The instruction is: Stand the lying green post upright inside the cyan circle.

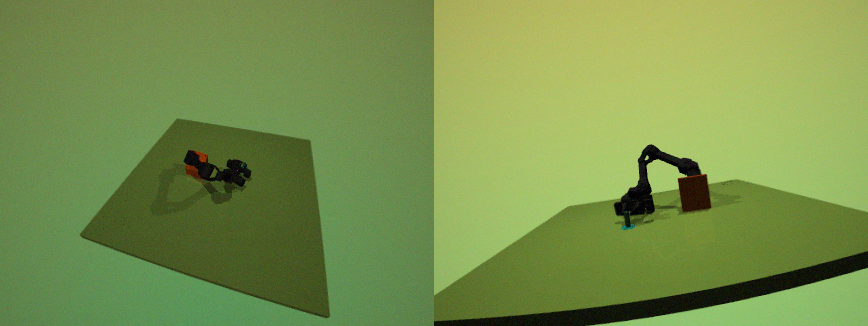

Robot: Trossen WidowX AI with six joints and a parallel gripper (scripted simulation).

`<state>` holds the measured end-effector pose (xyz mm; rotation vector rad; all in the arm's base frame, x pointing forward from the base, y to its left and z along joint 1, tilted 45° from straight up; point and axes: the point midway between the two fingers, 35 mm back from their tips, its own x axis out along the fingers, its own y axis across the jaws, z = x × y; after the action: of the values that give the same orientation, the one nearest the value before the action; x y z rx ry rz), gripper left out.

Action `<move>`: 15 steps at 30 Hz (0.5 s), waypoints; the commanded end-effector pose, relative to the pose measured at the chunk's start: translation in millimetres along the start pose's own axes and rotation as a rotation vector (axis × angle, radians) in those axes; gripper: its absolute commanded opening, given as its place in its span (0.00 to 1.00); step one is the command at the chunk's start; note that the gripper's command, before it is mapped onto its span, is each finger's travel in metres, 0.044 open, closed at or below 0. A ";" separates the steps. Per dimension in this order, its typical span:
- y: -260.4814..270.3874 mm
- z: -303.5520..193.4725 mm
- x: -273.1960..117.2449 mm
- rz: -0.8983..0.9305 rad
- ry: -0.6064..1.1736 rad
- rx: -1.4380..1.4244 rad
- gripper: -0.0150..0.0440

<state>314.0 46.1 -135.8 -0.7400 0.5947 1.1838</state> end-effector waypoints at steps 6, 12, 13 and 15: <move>0.0 0.6 0.1 0.001 -0.005 -0.005 0.92; -2.6 26.8 -2.8 0.001 -0.005 -0.010 0.93; -2.9 34.4 -3.7 0.001 -0.005 -0.012 0.93; -2.9 49.6 -5.5 0.000 -0.008 -0.014 0.93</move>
<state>316.9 68.2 -112.7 -0.7444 0.5816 1.1909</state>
